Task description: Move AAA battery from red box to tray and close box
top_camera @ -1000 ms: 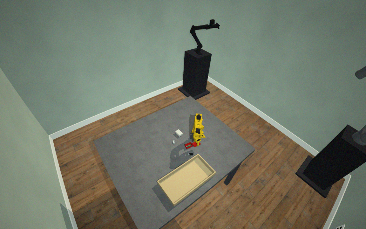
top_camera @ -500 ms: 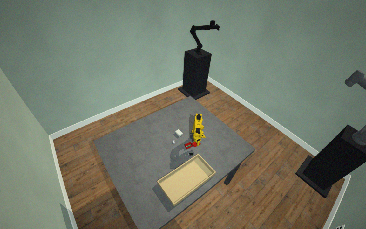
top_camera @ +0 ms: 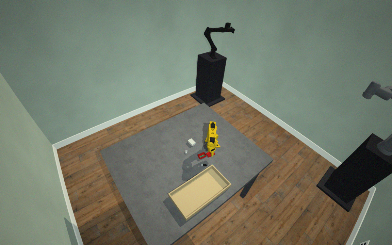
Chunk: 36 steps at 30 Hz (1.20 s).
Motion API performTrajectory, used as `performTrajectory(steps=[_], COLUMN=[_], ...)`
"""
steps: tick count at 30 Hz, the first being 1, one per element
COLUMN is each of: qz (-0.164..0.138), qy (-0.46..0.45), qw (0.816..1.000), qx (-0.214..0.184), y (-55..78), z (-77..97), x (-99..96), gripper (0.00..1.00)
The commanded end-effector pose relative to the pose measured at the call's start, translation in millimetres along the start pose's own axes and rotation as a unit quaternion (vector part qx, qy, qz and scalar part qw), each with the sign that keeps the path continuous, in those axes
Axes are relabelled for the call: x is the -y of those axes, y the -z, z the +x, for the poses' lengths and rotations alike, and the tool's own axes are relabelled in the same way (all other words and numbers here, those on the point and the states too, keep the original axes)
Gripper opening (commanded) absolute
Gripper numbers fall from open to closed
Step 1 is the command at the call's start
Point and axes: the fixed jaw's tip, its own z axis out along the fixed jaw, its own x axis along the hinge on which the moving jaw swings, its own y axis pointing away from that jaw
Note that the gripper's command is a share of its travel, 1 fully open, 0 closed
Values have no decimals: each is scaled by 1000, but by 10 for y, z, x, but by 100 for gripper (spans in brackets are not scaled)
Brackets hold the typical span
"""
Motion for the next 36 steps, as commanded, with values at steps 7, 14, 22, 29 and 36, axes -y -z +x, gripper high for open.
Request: performTrajectory(steps=[7, 14, 22, 29, 36], qz=[19, 19, 19, 19, 19], qy=[-1, -1, -1, -1, -1], qw=[1000, 1000, 1000, 1000, 1000], qx=[-12, -12, -12, -12, -12], y=[67, 79, 84, 76, 31], z=[6, 9, 10, 11, 17], x=[39, 45, 48, 50, 59], gripper=[22, 22, 22, 22, 22])
